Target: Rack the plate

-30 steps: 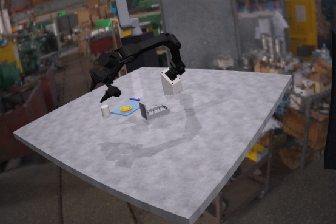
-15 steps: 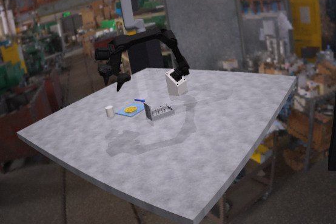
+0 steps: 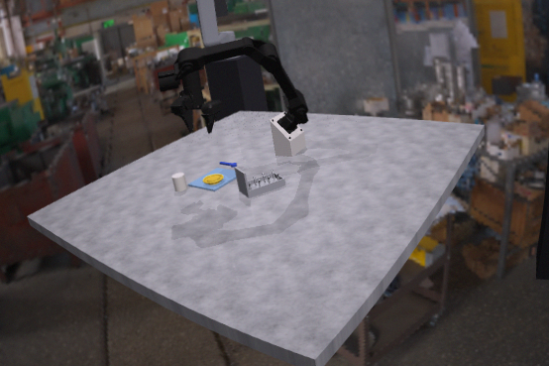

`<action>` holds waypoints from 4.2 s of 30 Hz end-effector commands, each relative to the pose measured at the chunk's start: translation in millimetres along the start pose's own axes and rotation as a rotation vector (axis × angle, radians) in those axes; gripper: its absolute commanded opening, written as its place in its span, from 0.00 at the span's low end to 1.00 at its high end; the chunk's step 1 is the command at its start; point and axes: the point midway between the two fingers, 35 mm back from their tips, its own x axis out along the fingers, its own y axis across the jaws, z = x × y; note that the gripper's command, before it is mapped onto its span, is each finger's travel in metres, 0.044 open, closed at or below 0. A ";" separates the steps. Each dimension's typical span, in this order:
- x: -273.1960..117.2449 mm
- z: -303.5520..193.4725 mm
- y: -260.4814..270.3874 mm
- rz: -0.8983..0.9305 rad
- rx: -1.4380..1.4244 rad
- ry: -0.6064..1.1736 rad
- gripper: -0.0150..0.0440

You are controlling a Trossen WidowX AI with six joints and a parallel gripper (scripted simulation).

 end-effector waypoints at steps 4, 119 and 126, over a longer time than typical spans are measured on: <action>66.6 3.5 1.1 0.013 -0.008 0.006 0.93; 1.4 9.5 -3.0 0.014 -0.002 0.008 0.25; -4.5 5.7 25.3 0.003 0.211 0.008 0.25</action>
